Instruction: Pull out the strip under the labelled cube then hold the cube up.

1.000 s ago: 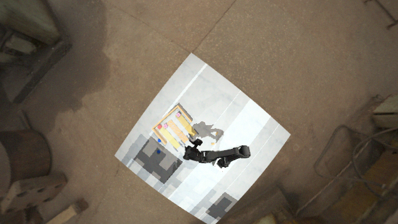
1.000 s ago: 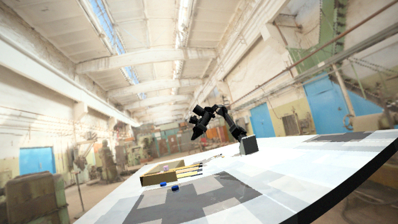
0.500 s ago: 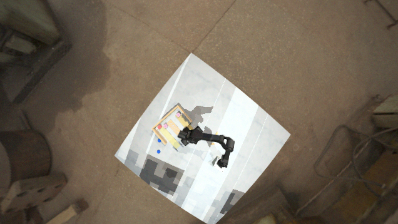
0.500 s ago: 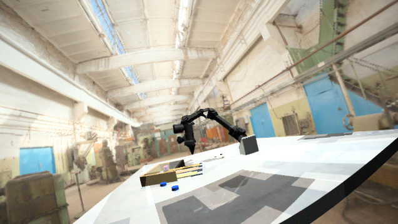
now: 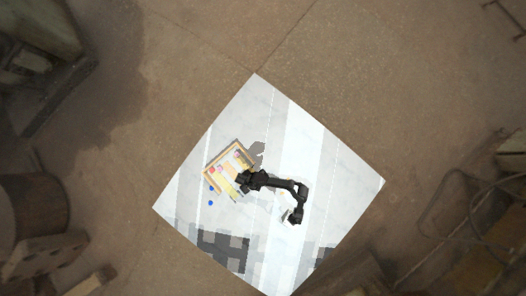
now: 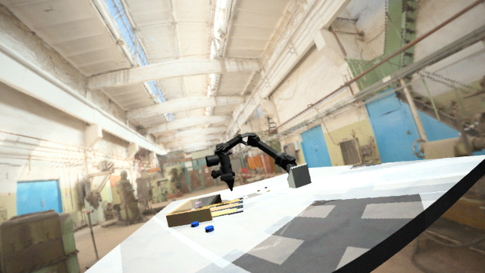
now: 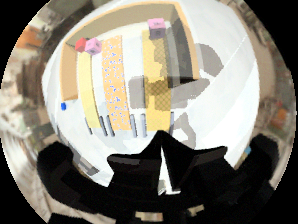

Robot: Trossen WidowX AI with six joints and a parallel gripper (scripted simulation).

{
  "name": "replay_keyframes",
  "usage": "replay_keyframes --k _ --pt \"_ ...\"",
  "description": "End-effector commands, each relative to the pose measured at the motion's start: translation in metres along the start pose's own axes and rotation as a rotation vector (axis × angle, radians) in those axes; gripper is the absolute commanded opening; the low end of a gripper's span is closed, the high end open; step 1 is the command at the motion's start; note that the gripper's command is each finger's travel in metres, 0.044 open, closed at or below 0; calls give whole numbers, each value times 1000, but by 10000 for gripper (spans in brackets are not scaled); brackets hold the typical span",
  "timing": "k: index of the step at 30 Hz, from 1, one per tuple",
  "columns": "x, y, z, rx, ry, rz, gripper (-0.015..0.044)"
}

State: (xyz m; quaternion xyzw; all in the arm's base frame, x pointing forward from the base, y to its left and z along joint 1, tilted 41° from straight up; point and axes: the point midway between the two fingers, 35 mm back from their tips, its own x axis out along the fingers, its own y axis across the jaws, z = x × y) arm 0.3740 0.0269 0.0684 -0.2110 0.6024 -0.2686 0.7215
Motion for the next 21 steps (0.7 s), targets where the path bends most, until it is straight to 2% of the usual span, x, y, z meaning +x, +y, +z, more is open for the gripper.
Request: replay_keyframes --k 1,21 --pt "7 1 -1 -5 4 2 0" --pt "40 -1 -1 -5 4 0 0"
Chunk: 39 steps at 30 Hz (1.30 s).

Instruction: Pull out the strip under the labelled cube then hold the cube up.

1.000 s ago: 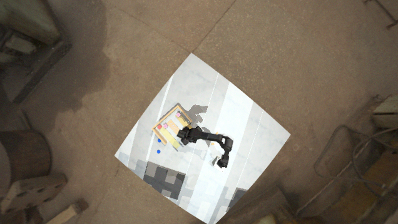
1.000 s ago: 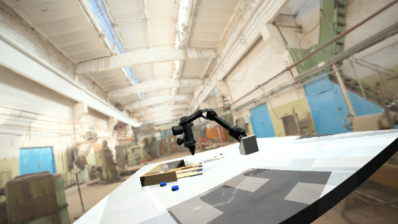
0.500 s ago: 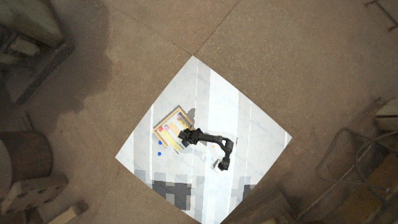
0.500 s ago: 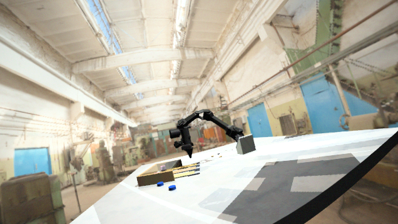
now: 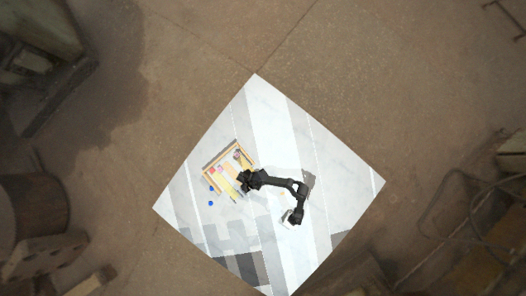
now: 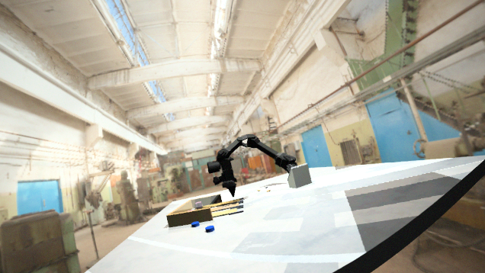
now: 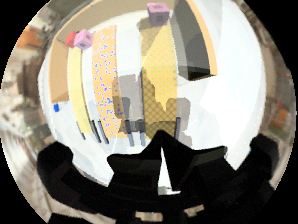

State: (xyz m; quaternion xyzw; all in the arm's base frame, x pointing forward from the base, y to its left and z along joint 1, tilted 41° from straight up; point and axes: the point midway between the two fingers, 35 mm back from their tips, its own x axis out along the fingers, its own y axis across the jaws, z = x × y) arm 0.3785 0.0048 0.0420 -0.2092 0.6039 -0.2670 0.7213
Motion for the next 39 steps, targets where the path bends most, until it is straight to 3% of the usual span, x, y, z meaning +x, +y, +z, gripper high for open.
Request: replay_keyframes --k 1,39 --pt "7 -1 -1 -5 1 -5 0" --pt "23 -3 -3 -5 1 -7 0"
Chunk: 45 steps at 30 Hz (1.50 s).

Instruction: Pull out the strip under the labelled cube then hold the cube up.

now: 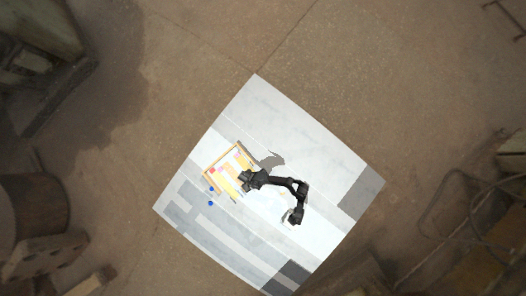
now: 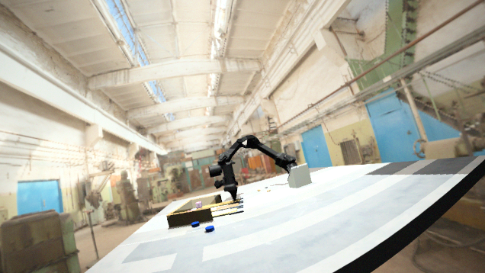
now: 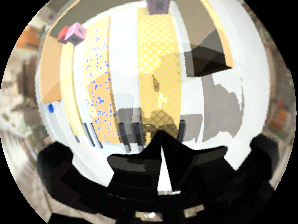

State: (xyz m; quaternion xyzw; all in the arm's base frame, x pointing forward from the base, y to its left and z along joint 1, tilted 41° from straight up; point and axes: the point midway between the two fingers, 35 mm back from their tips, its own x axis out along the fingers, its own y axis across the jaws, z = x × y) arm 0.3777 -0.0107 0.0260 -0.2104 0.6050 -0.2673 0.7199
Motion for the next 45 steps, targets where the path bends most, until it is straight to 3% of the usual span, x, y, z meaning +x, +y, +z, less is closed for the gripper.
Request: replay_keyframes --k 1,23,45 --pt "1 -1 0 -2 -2 -5 0" --pt "3 -1 1 -2 -2 -5 0" --pt "4 0 -33 -3 0 -5 0"
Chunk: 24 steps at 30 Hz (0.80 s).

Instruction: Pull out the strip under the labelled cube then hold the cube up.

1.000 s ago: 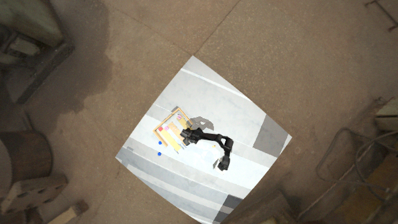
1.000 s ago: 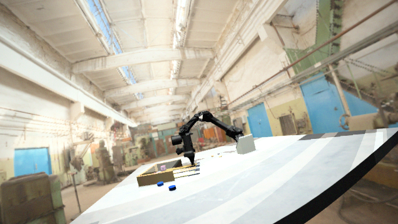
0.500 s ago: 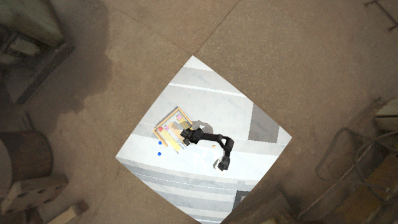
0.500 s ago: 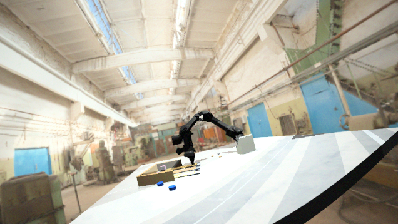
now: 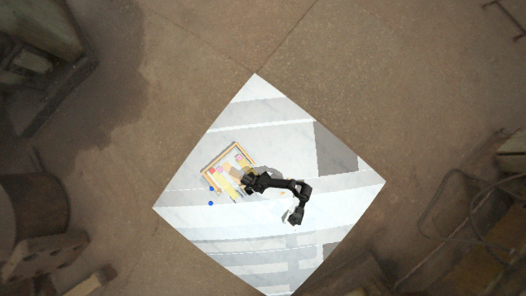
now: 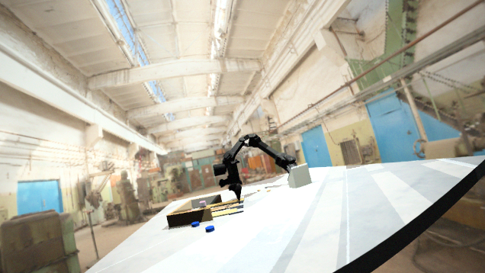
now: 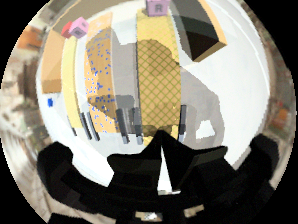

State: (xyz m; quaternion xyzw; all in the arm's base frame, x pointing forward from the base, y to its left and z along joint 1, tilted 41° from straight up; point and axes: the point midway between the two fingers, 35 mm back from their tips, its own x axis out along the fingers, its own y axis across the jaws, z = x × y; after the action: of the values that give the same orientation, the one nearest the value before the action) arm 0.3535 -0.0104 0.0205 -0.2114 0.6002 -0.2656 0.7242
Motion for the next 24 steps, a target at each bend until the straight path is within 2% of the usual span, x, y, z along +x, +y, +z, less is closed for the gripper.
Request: replay_keyframes --k 1,24 --pt "3 -1 -10 -4 13 -6 0" --pt "4 -2 -45 -6 15 -6 0"
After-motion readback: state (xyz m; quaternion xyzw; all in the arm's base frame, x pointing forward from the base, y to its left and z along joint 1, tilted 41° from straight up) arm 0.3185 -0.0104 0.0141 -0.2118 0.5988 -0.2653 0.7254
